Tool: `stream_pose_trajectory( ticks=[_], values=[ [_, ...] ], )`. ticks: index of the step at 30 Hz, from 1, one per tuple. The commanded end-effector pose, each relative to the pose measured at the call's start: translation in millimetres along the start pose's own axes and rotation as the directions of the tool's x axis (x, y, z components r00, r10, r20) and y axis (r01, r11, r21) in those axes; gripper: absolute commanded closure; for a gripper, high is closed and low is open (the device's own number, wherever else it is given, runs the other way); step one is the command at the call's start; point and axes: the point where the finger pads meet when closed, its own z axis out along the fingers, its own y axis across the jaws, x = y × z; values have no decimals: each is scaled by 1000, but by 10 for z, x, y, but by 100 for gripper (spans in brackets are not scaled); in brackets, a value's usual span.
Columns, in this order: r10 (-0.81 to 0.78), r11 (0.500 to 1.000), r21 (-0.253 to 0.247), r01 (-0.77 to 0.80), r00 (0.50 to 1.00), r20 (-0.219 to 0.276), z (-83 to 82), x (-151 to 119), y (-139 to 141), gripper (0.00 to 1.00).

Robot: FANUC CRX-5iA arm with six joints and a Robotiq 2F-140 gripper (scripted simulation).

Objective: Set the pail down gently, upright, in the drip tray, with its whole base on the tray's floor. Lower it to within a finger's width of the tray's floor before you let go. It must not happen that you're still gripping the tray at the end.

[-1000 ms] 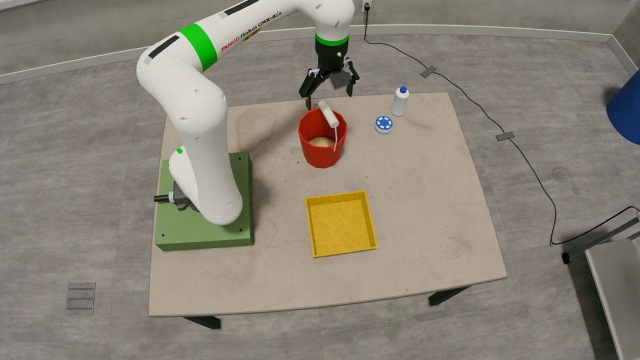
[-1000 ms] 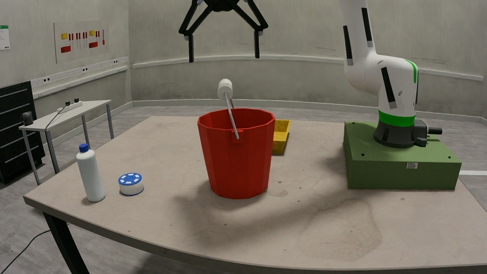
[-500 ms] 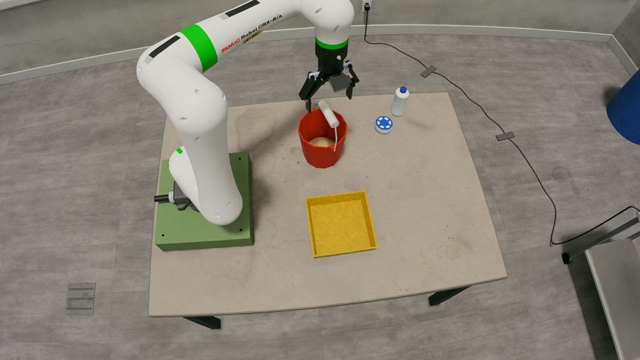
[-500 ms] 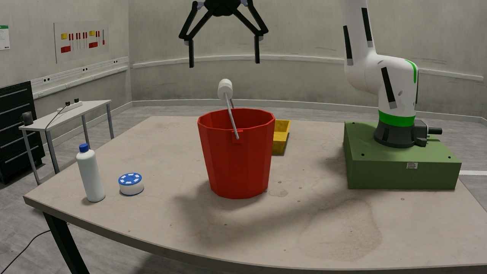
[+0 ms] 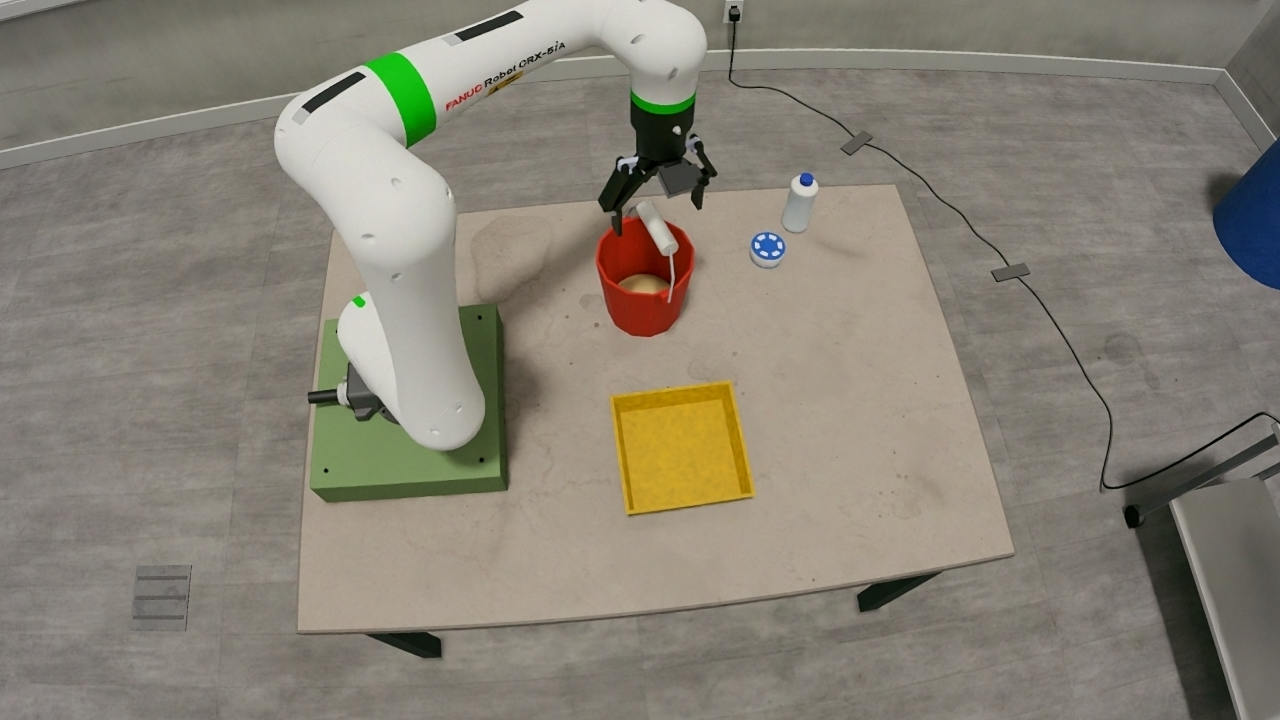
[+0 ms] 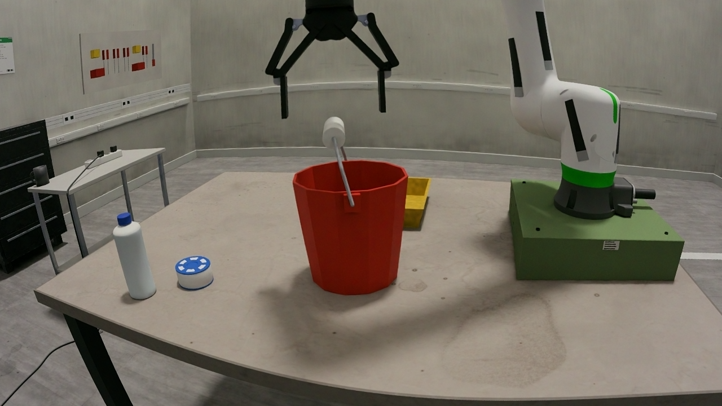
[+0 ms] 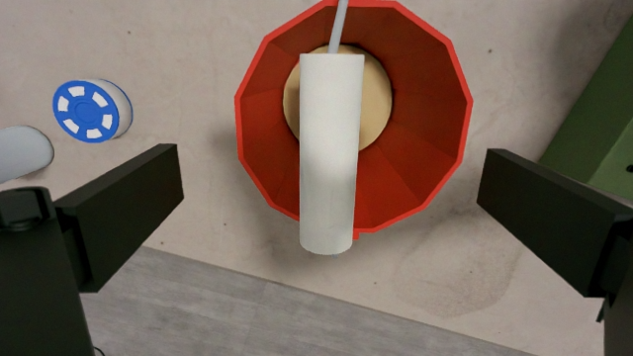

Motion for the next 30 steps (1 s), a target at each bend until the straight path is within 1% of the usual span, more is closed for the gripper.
stream_pose_trajectory(
  ticks=[1,9,11,16,22,30],
  values=[
    [0,1000,2,0,1000,0,95,0,-5,0],
    [0,1000,2,0,1000,0,261,0,-6,0],
    [0,1000,2,0,1000,0,261,0,-6,0],
    [0,1000,2,0,1000,0,328,-1,-7,0],
    [0,1000,2,0,1000,0,364,-1,-7,0],
    [0,1000,2,0,1000,0,369,-1,-7,0]
  ],
)
